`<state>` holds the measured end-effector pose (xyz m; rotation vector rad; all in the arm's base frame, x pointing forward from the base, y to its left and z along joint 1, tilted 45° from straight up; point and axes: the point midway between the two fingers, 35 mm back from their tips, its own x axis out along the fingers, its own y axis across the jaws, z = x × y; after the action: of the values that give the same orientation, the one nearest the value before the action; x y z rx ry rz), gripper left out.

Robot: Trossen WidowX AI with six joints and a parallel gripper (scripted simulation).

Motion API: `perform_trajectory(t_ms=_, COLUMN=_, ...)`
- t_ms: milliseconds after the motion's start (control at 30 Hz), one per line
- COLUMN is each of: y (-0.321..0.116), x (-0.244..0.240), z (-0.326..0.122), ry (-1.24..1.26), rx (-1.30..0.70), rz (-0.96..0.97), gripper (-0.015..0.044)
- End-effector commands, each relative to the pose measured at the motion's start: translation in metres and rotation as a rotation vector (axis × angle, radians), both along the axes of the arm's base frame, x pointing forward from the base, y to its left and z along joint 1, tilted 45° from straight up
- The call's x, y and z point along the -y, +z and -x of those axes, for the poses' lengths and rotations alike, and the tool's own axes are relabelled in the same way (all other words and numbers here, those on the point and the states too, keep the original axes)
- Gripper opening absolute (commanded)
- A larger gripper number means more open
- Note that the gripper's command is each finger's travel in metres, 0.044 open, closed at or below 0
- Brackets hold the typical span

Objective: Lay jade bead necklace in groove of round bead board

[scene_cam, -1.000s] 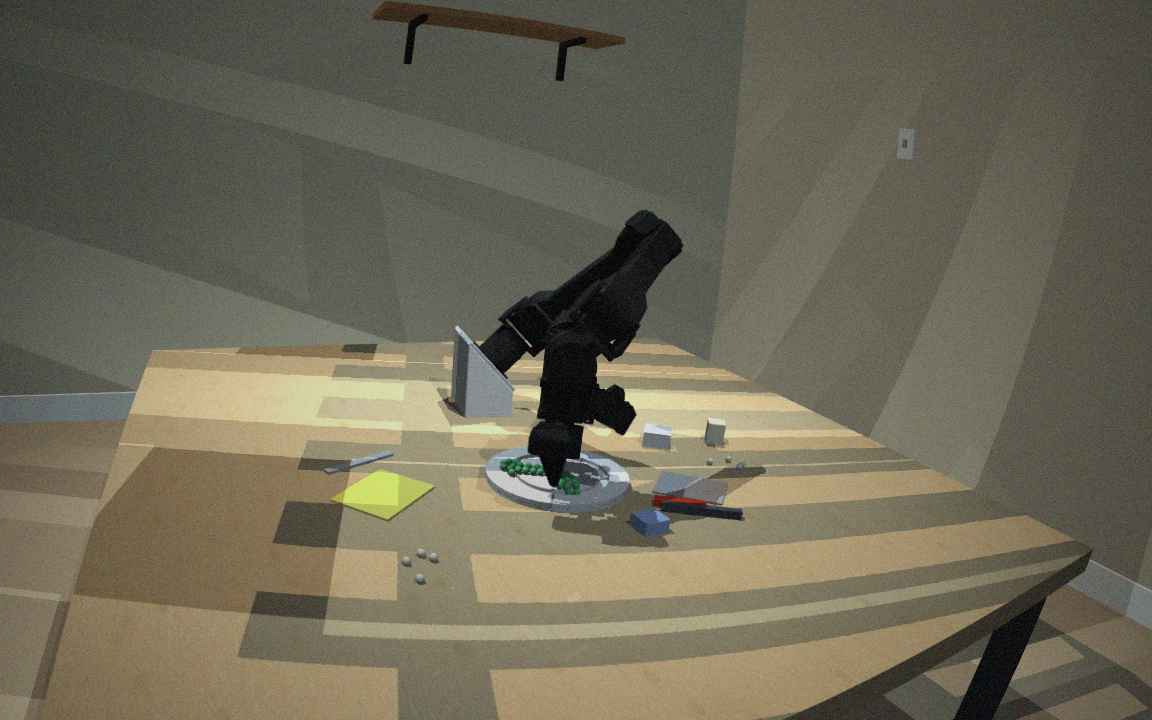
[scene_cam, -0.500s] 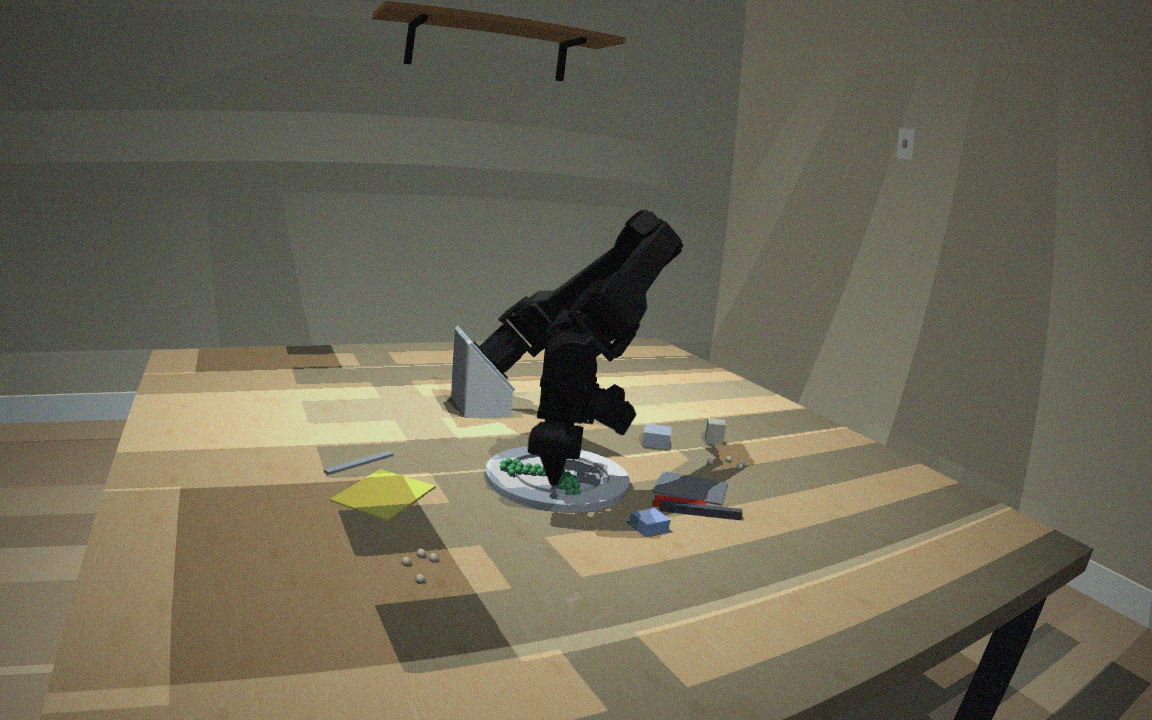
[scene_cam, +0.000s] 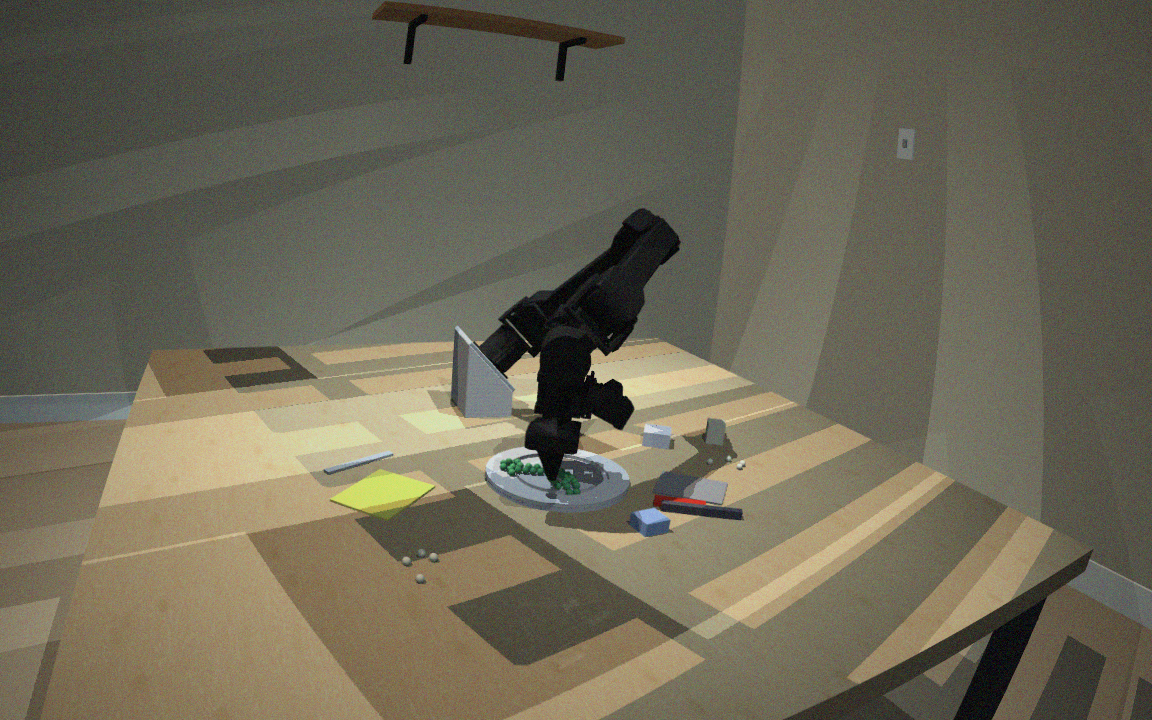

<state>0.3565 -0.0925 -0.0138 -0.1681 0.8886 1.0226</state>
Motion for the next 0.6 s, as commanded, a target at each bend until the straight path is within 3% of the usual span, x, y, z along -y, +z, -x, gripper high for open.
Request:
perform_trajectory(t_ms=0, y=-0.0095, x=0.0081, z=-0.0019, ry=0.0, rx=-0.008, rz=-0.002, gripper=0.0)
perform_trajectory(t_ms=567, y=-0.0182, x=0.0023, z=-0.0046, ry=0.0, rx=-0.008, rz=-0.002, gripper=0.0)
